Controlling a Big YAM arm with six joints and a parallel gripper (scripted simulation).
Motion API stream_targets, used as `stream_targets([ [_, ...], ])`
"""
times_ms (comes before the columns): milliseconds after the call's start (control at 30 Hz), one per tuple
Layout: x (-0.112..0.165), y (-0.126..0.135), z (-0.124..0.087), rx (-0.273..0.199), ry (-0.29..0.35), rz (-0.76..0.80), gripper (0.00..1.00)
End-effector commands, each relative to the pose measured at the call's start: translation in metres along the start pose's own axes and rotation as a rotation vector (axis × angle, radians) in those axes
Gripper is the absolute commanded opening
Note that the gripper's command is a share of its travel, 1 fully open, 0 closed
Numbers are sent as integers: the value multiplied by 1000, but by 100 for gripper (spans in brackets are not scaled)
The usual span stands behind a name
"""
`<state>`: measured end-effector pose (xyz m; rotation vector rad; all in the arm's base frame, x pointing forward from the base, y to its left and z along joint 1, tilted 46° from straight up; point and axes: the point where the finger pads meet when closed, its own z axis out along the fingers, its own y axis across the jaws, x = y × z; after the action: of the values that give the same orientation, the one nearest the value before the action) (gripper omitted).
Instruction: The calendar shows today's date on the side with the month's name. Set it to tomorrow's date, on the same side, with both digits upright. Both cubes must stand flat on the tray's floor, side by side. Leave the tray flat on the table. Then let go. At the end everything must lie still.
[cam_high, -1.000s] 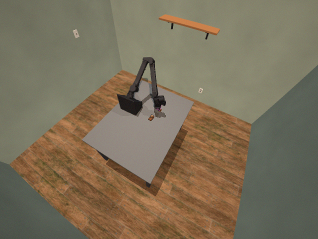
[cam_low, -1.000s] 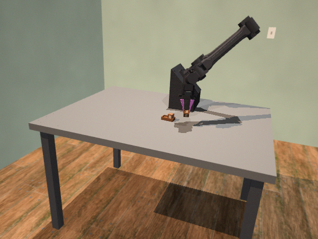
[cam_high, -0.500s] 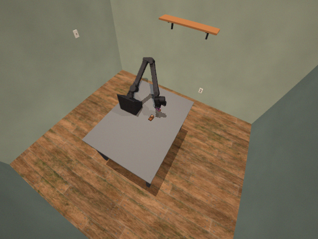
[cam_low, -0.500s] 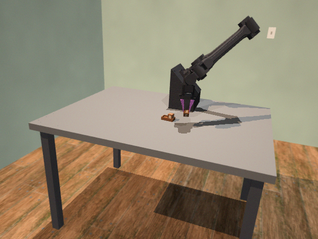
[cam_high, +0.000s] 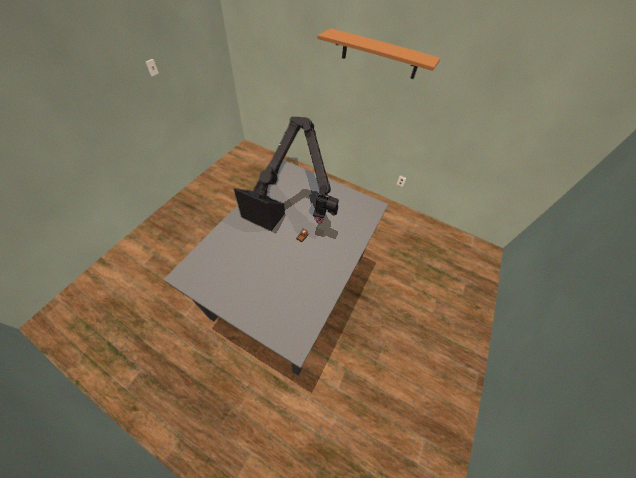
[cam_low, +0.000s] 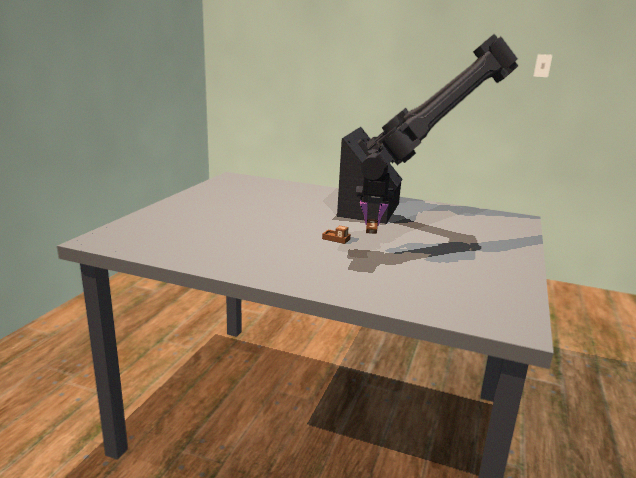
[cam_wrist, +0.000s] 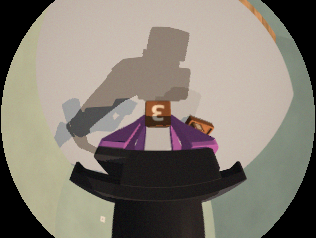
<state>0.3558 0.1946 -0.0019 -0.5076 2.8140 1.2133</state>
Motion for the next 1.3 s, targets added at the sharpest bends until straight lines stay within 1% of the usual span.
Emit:
stream_targets([
  [0,-20,7,-15,7,-22,-70,26],
  [100,-17,4,-11,6,-6,-60,26],
  [200,-15,5,-2,6,49,-63,26],
  [267,-15,5,-2,6,49,-63,26],
  [467,-15,5,-1,10,209,-62,26],
  [567,-15,6,-2,7,263,-62,26],
  [600,-15,6,-2,7,270,-62,26],
  [633,-20,11,-10,12,253,-78,26],
  [667,-22,11,-14,12,242,-78,26],
  [700,-22,11,-14,12,242,-77,26],
  [733,-19,9,-10,12,258,-72,26],
  [767,-15,6,-2,8,289,-62,26],
  [833,-15,6,-2,8,289,-62,26],
  [900,-15,5,-1,10,328,-60,26],
  [1067,-15,5,0,13,483,-58,26],
  [1133,-15,6,-1,11,524,-58,26],
  [1200,-15,5,-2,10,536,-55,26],
  [1233,-23,8,-17,19,498,-65,26],
  [1267,-24,7,-18,19,496,-62,26],
])
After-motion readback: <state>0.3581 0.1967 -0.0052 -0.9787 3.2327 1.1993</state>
